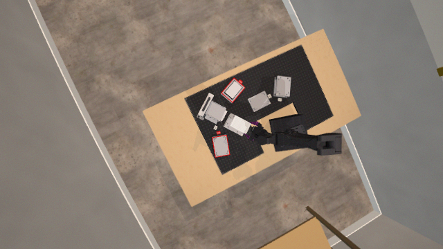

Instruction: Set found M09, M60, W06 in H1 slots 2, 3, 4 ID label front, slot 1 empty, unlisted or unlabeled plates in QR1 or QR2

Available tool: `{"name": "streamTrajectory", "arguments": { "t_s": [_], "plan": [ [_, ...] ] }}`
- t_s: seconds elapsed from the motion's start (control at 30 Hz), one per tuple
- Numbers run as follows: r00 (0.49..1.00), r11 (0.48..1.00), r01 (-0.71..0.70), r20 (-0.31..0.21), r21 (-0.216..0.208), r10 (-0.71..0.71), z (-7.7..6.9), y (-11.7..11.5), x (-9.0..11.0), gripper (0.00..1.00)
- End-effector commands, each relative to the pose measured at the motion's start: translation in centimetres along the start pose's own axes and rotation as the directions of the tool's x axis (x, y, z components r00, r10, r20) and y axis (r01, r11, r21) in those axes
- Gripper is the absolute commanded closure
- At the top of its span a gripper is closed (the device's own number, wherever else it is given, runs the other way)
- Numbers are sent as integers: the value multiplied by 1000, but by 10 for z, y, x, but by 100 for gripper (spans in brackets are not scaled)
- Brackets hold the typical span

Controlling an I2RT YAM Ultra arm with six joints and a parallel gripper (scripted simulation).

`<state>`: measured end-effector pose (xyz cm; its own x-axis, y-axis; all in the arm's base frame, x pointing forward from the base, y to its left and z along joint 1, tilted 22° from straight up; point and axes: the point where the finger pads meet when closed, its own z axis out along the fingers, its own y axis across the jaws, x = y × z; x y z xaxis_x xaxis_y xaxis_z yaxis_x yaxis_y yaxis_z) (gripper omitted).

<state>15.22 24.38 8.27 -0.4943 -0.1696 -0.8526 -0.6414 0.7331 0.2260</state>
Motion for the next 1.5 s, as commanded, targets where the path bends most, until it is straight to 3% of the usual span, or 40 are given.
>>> {"name": "streamTrajectory", "arguments": {
  "t_s": [0.0,1.47],
  "plan": [
    [999,1000,-10,31,-4,11,0,2,-8,14],
    [999,1000,-10,31,-4,10,14,2,6,14]
  ]
}}
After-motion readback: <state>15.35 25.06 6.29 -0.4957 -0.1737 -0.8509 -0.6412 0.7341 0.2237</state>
